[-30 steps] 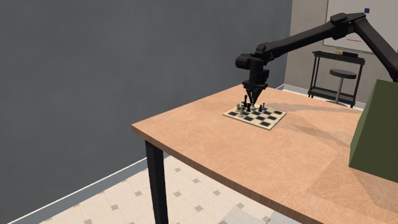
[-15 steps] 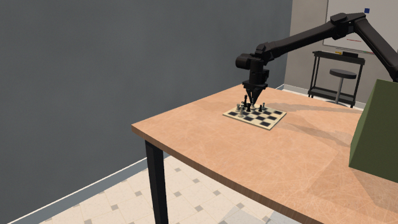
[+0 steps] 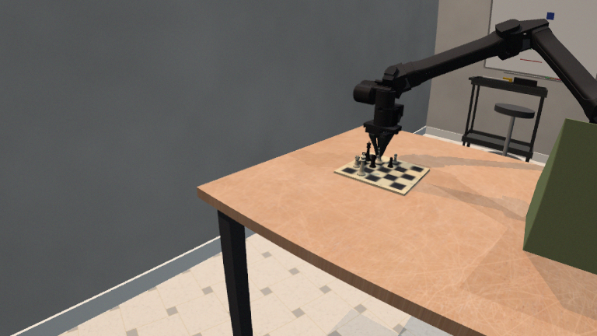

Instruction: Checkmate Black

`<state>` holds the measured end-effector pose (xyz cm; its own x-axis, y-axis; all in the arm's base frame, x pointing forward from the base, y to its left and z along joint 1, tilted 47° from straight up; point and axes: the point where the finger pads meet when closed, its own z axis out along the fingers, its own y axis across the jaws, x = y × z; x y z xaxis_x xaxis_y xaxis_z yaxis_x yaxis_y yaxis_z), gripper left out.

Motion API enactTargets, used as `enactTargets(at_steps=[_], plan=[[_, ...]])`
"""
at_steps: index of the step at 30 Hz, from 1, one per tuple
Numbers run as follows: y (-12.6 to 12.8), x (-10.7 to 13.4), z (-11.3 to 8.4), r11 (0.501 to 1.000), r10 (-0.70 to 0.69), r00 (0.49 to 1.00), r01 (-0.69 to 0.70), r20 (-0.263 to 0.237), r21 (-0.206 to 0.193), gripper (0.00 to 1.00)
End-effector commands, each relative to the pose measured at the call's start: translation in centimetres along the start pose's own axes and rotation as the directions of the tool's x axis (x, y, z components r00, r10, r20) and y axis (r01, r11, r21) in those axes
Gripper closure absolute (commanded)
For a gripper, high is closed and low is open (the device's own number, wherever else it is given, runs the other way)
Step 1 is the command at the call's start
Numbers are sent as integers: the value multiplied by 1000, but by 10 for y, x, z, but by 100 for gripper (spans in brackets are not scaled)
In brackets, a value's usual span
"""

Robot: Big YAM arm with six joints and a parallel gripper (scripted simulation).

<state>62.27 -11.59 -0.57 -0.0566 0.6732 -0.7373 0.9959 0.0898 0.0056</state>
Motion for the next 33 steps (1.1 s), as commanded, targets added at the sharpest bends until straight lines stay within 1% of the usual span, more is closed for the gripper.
enactTargets(at_steps=[1, 2, 3, 5, 6, 8, 9, 11, 12, 16, 17, 27, 29, 31, 33], plan=[[12, -18, -6, 999, 33, 999, -33, 1, -23, 100], [12, -18, -6, 999, 33, 999, -33, 1, -23, 100], [12, -18, -6, 999, 33, 999, -33, 1, -23, 92], [12, -18, -6, 999, 33, 999, -33, 1, -23, 92], [12, -18, -6, 999, 33, 999, -33, 1, -23, 84], [12, -18, -6, 999, 33, 999, -33, 1, -23, 84], [12, -18, -6, 999, 33, 999, -33, 1, -23, 76], [12, -18, -6, 999, 33, 999, -33, 1, -23, 76], [12, -18, -6, 999, 33, 999, -33, 1, -23, 68], [12, -18, -6, 999, 33, 999, -33, 1, -23, 68], [12, -18, -6, 999, 33, 999, -33, 1, -23, 60], [12, -18, -9, 999, 33, 999, -33, 1, -25, 60], [15, -17, -21, 999, 35, 999, -35, 1, -37, 60], [15, -17, -21, 999, 35, 999, -35, 1, -37, 60], [20, -10, -36, 998, 30, 1000, -30, 0, -56, 60]])
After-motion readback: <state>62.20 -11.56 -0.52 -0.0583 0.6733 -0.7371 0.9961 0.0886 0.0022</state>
